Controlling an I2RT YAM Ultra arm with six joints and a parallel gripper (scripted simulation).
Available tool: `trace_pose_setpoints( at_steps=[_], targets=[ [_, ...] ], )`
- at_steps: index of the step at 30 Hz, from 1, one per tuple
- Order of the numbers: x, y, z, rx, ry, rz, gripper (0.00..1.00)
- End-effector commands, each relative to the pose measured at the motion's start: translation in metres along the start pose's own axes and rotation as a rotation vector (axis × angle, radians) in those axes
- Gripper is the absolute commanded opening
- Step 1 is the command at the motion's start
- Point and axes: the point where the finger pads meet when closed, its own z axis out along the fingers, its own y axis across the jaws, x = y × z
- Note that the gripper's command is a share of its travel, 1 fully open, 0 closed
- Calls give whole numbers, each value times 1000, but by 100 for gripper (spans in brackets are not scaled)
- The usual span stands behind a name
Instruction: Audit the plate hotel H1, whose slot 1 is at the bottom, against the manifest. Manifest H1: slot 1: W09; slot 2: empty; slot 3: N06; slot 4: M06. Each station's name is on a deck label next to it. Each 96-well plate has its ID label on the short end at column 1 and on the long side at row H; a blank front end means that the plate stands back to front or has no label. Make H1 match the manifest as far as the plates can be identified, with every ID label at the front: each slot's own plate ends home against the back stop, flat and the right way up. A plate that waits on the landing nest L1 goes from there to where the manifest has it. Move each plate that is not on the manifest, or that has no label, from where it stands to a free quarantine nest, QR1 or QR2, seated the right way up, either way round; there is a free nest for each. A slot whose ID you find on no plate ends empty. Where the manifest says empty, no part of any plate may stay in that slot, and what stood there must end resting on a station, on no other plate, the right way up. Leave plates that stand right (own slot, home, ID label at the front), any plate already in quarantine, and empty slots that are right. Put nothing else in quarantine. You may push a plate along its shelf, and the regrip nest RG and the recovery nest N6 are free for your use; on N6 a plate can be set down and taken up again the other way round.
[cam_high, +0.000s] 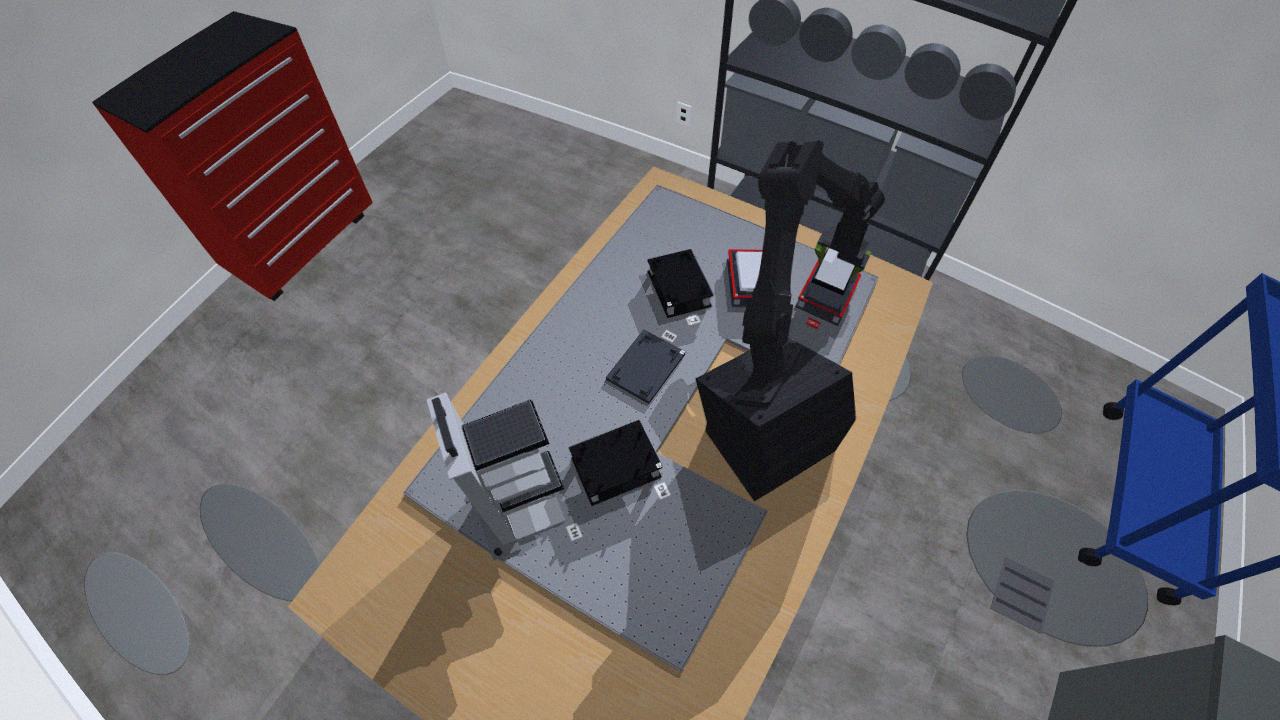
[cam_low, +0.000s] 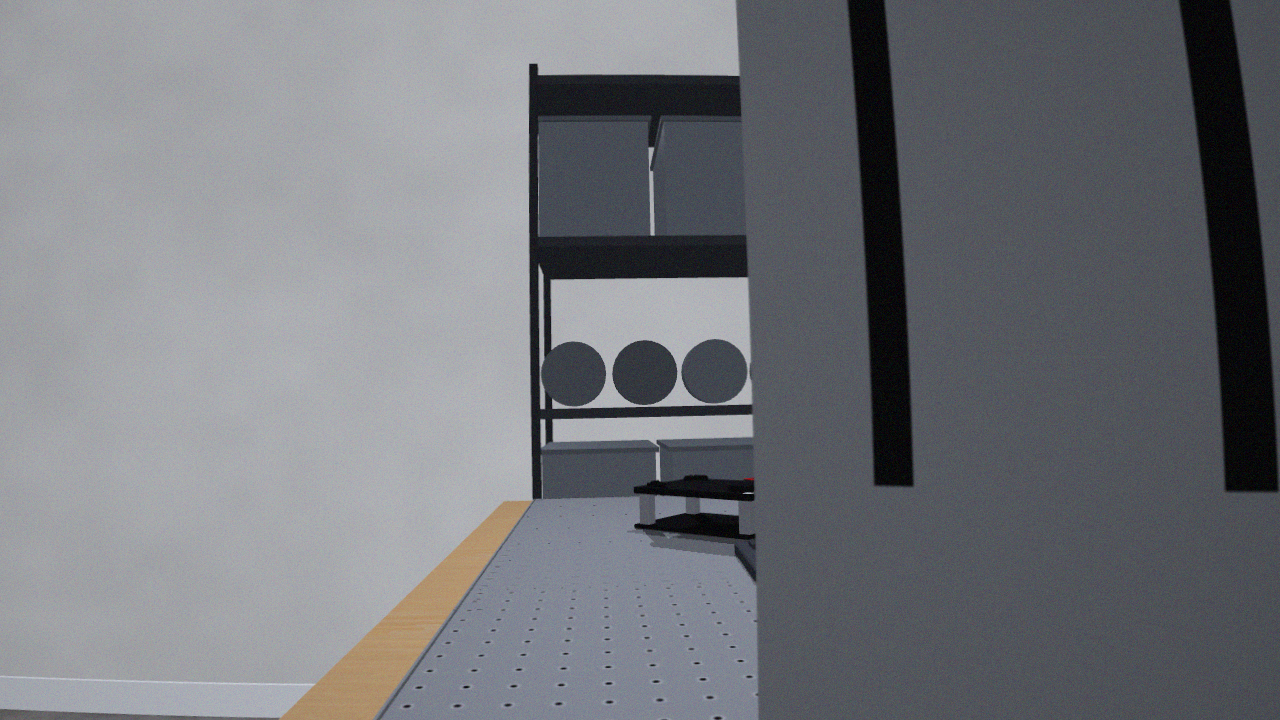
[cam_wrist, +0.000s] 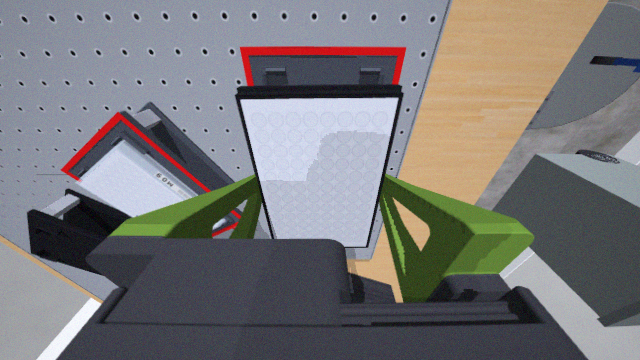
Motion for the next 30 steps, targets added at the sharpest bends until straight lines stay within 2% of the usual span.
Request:
trace_pose_setpoints(
  at_steps=[1, 24, 30],
  targets=[
    [6, -7, 9, 5, 11, 18, 85],
    [4, -9, 18, 7, 1, 17, 85],
    [8, -6, 26, 4, 13, 15, 85]
  ],
)
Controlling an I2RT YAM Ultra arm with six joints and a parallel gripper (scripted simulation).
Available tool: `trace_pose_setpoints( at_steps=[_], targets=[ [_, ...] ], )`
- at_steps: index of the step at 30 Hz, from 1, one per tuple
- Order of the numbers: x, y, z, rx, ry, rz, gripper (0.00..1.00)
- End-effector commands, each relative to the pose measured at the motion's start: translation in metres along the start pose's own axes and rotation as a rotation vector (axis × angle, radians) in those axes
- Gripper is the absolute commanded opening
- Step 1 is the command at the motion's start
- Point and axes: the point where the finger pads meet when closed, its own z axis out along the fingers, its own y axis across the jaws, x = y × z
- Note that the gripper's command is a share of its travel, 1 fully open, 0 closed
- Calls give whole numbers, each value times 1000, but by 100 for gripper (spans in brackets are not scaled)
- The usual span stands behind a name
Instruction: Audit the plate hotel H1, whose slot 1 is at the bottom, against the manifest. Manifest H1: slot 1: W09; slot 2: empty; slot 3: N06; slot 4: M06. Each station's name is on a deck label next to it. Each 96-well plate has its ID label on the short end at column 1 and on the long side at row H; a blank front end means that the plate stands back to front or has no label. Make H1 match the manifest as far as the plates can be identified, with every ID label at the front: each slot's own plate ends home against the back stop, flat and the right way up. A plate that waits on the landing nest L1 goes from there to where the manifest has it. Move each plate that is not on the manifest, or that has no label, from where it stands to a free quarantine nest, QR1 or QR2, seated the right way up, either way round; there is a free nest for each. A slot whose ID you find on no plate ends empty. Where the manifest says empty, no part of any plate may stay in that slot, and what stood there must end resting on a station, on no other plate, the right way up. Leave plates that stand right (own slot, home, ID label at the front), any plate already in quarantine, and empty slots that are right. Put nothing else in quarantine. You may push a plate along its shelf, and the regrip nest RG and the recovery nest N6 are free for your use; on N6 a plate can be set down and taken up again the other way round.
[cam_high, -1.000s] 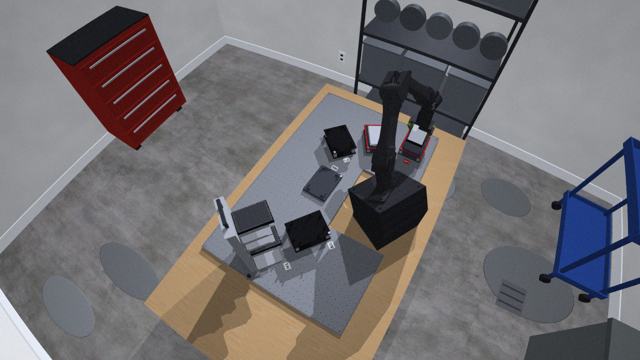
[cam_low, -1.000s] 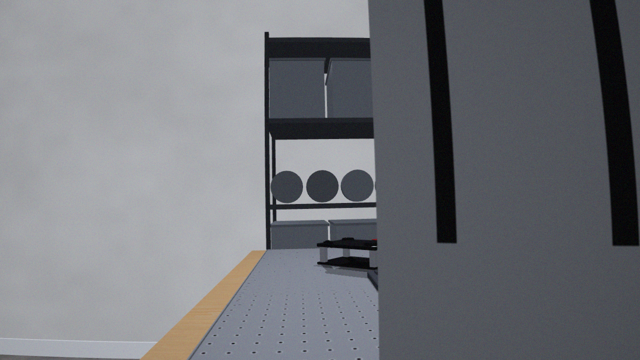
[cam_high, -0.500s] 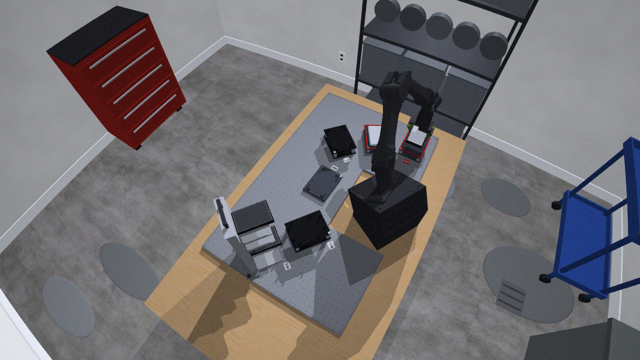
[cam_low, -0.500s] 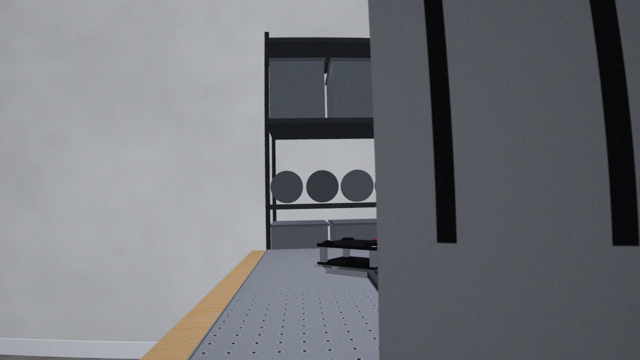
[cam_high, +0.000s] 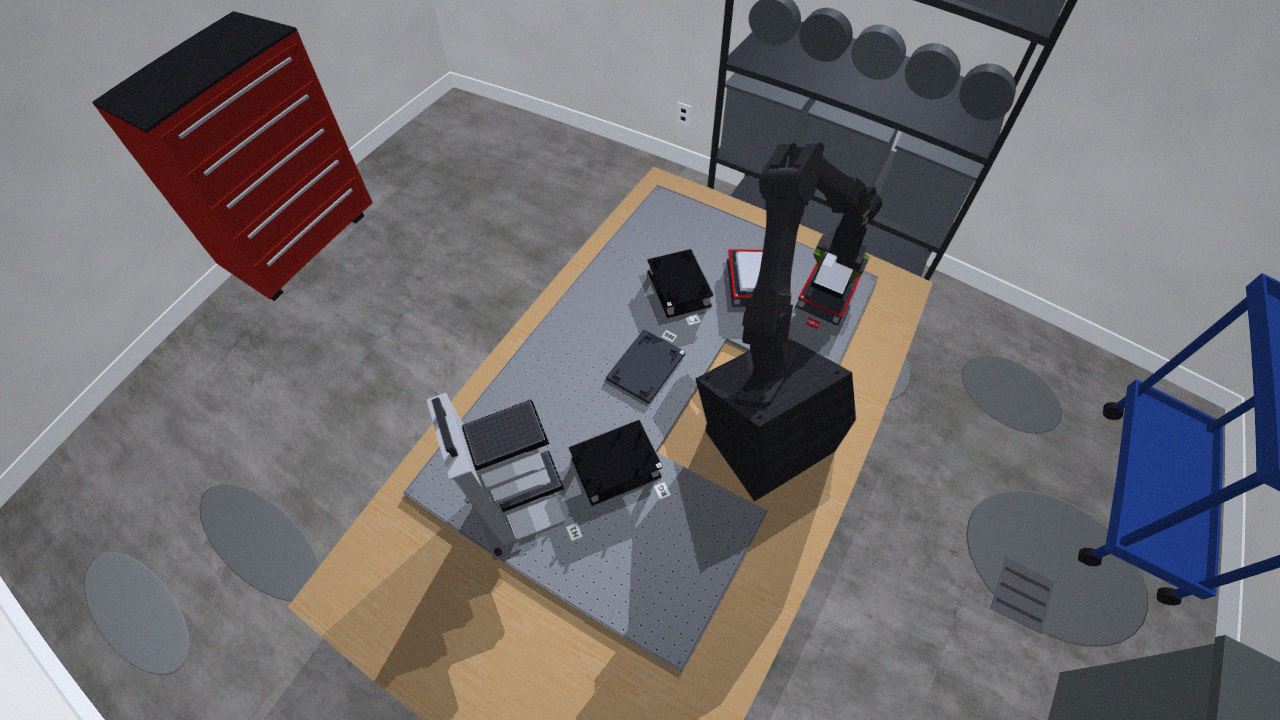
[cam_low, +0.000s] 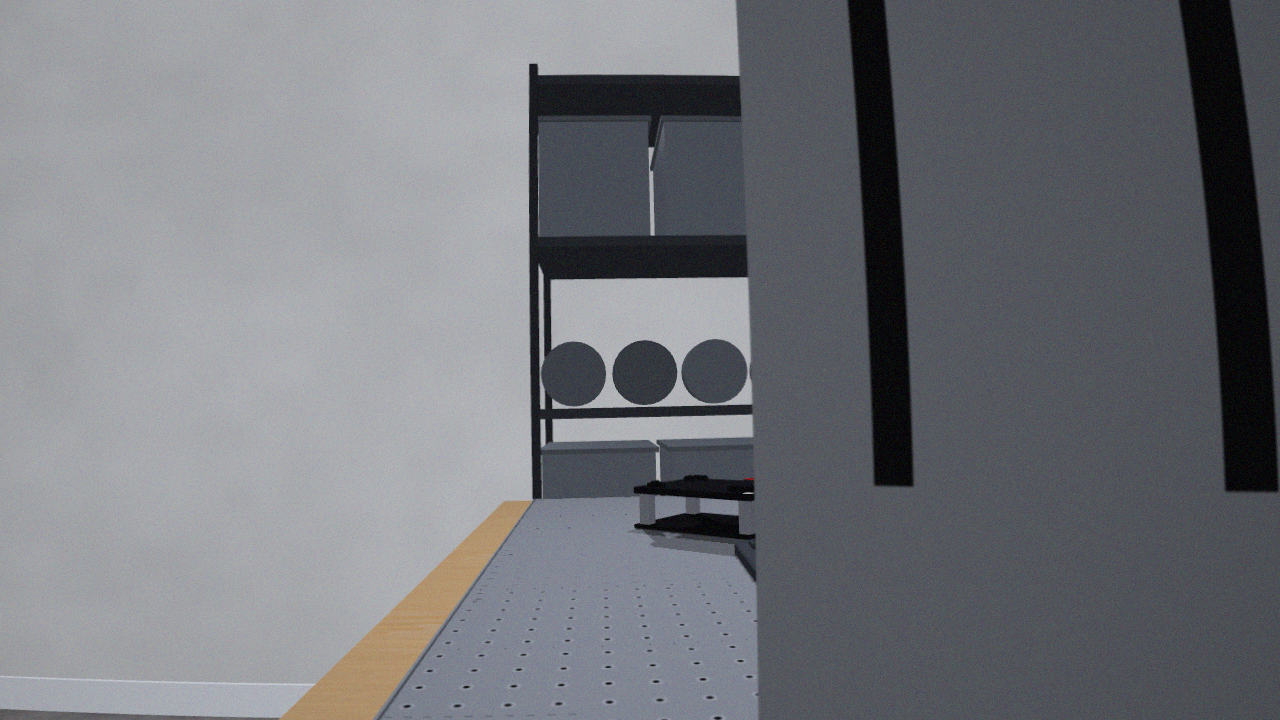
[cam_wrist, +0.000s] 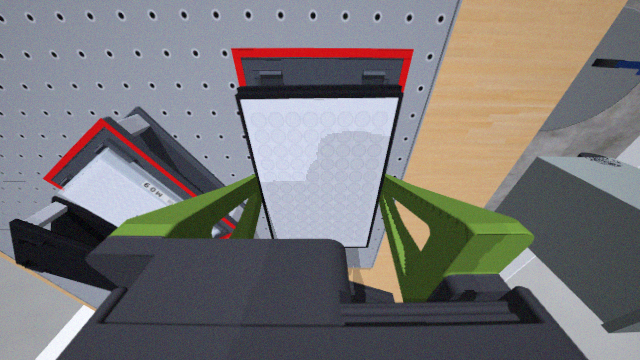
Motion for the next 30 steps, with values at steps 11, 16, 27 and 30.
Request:
trace_pose_setpoints(
  at_steps=[11, 16, 27, 30],
  targets=[
    [3, -7, 13, 6, 4, 12, 85],
    [9, -5, 20, 3, 19, 16, 85],
    [10, -5, 26, 4, 20, 15, 85],
    [-6, -8, 19, 11, -18, 7, 85]
  ],
)
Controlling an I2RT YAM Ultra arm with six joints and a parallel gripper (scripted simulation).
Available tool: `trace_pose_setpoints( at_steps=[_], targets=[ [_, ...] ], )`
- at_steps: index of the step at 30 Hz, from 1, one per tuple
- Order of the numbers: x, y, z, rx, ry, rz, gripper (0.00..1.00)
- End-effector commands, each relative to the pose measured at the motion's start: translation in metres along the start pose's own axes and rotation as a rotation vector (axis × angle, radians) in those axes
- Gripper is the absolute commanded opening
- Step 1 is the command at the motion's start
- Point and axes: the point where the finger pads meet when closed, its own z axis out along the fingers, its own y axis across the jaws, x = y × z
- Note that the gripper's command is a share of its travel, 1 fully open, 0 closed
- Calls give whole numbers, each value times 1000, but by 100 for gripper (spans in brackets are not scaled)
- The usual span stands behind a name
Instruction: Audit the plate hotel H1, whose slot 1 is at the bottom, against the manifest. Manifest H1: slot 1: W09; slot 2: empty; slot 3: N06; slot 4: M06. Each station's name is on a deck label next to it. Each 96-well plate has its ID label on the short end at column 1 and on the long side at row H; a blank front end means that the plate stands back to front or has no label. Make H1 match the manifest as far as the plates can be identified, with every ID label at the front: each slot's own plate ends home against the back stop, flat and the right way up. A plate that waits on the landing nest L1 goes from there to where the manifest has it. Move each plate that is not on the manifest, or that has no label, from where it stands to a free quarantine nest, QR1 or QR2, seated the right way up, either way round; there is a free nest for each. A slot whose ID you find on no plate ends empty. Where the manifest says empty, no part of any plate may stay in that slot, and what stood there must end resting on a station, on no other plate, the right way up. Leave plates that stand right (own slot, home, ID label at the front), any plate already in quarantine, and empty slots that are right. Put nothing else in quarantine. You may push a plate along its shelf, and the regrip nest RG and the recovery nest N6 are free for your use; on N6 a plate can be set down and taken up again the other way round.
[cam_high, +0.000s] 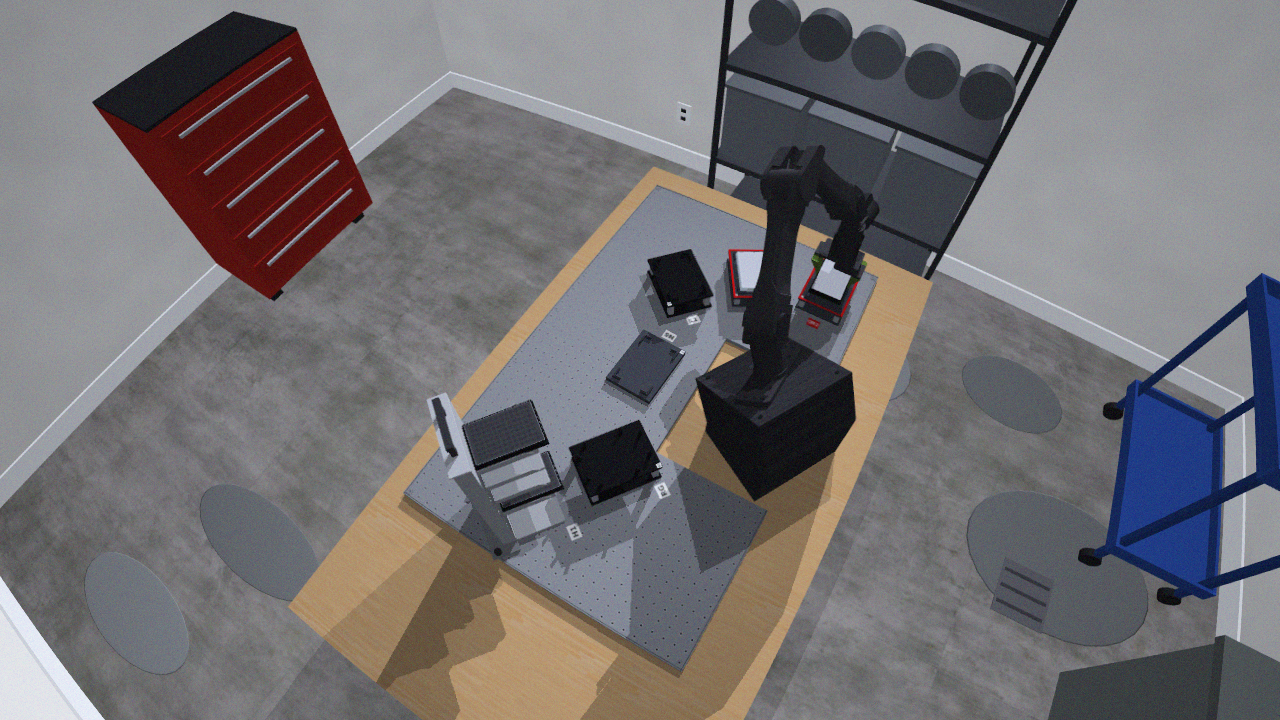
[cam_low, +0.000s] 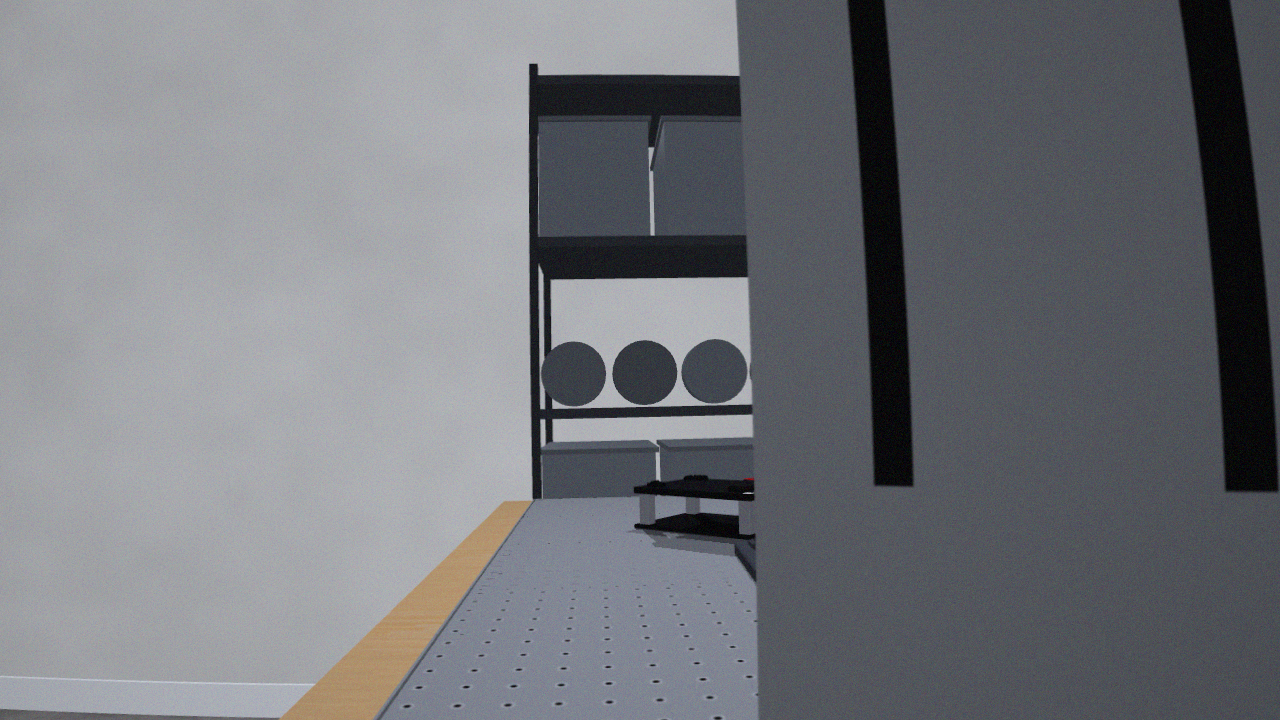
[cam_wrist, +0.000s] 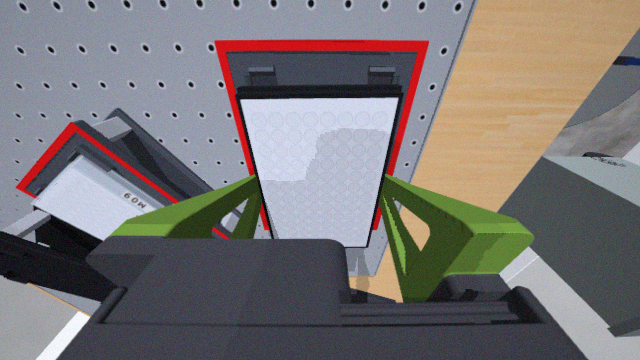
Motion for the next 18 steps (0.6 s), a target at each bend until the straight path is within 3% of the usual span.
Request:
trace_pose_setpoints(
  at_steps=[1, 18],
  targets=[
    [-10, -6, 1, 11, -25, 2, 85],
    [-5, -4, 14, 7, -11, 2, 85]
  ],
)
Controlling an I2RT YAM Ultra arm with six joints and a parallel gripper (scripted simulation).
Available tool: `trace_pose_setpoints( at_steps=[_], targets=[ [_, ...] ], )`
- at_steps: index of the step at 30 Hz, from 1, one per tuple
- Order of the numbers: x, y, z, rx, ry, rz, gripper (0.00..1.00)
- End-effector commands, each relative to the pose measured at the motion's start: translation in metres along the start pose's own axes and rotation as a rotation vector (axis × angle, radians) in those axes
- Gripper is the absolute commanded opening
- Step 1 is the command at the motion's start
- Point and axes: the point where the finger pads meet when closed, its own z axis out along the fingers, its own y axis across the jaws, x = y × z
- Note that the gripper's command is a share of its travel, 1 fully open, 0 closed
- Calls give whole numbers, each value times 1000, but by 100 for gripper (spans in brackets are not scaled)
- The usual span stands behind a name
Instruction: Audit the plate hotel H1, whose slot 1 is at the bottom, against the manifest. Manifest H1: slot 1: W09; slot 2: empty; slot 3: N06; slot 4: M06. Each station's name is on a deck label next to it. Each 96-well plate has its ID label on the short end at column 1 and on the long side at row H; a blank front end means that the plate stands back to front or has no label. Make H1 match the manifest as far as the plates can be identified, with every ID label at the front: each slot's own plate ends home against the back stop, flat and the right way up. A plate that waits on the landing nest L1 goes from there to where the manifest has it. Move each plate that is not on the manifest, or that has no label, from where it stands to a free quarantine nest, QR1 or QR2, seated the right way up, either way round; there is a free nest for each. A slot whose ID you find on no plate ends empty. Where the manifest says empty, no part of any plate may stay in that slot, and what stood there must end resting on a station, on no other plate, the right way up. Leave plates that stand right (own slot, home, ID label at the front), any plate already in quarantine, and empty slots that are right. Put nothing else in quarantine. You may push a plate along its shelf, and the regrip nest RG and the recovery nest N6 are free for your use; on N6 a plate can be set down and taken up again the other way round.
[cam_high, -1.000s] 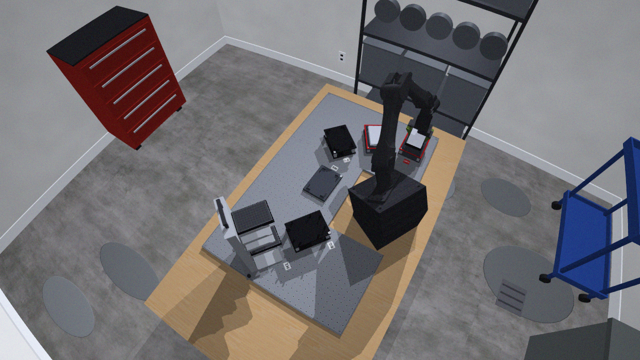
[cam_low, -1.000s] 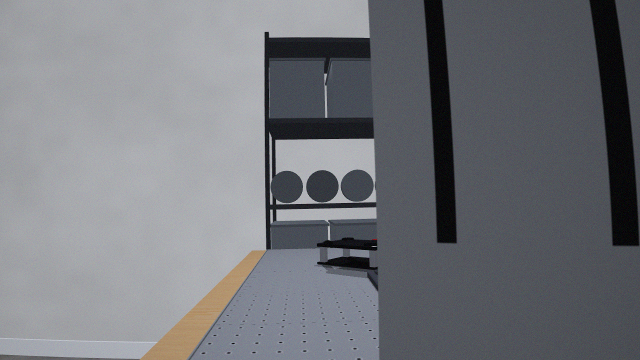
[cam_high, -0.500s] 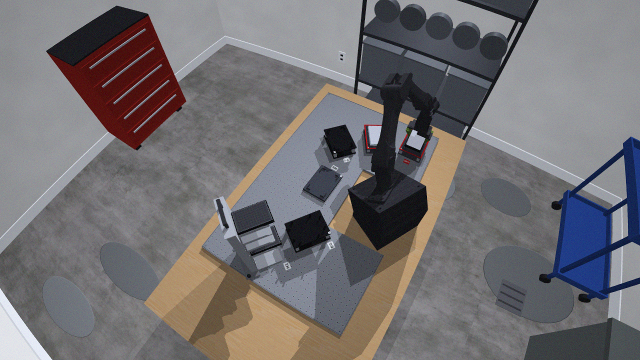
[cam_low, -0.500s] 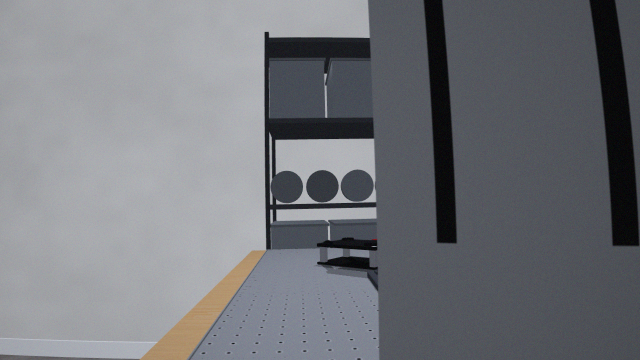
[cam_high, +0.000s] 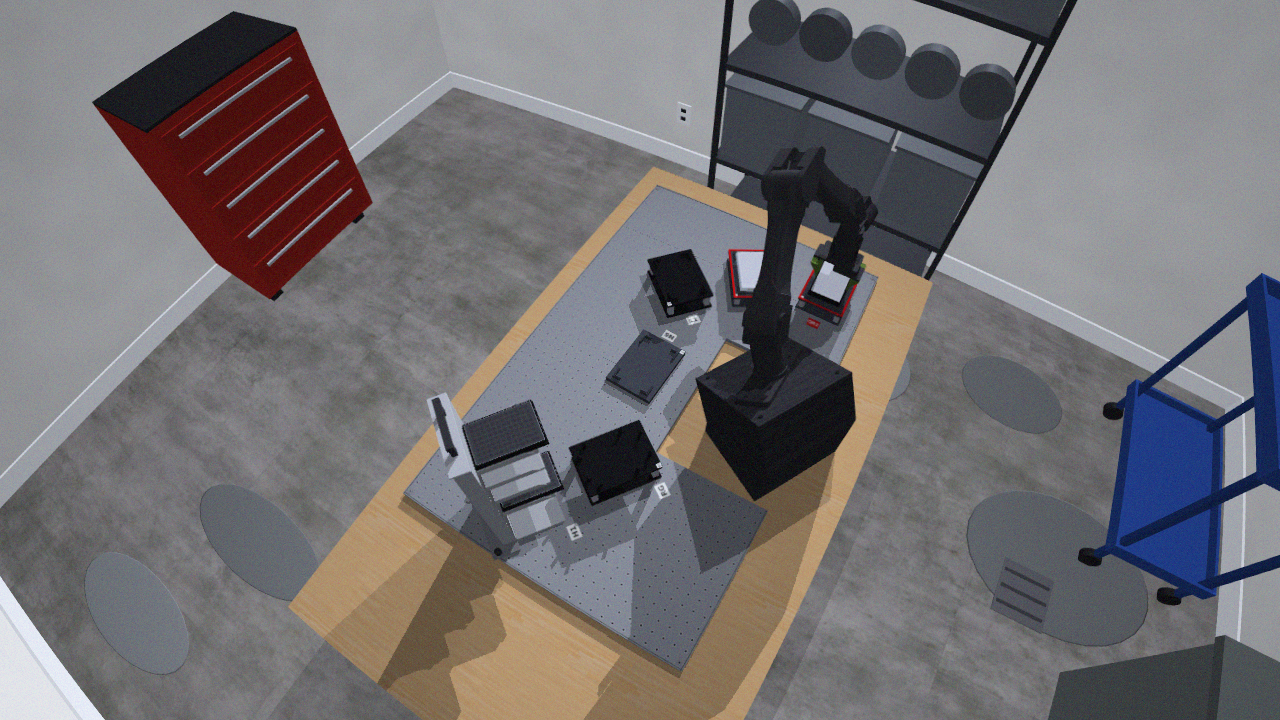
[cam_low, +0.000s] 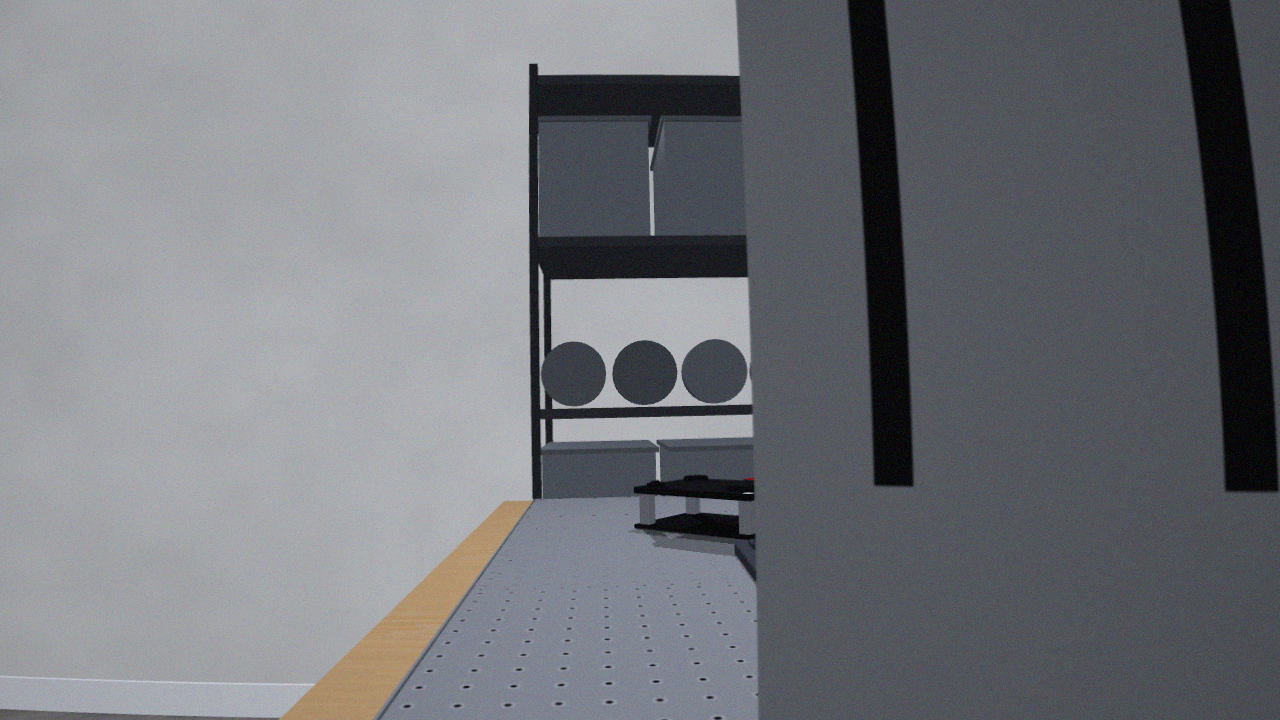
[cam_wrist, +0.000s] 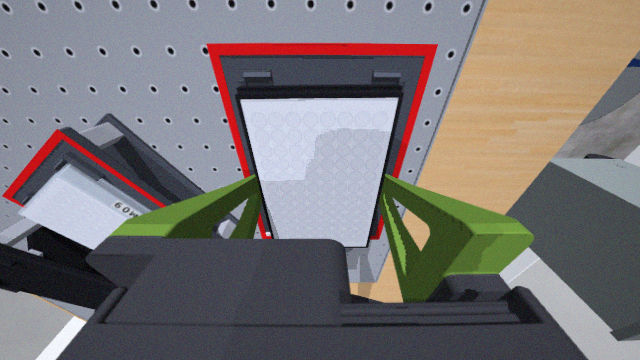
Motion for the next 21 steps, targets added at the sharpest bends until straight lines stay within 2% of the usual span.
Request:
trace_pose_setpoints(
  at_steps=[1, 10, 19, 20, 21],
  targets=[
    [-3, -5, 4, 8, -9, 7, 85],
    [7, -6, 14, 6, 14, 18, 85],
    [8, -5, 19, 8, 15, 17, 85],
    [8, -6, 19, 6, 14, 17, 85],
    [-2, -3, 9, 7, -12, 4, 85]
  ],
)
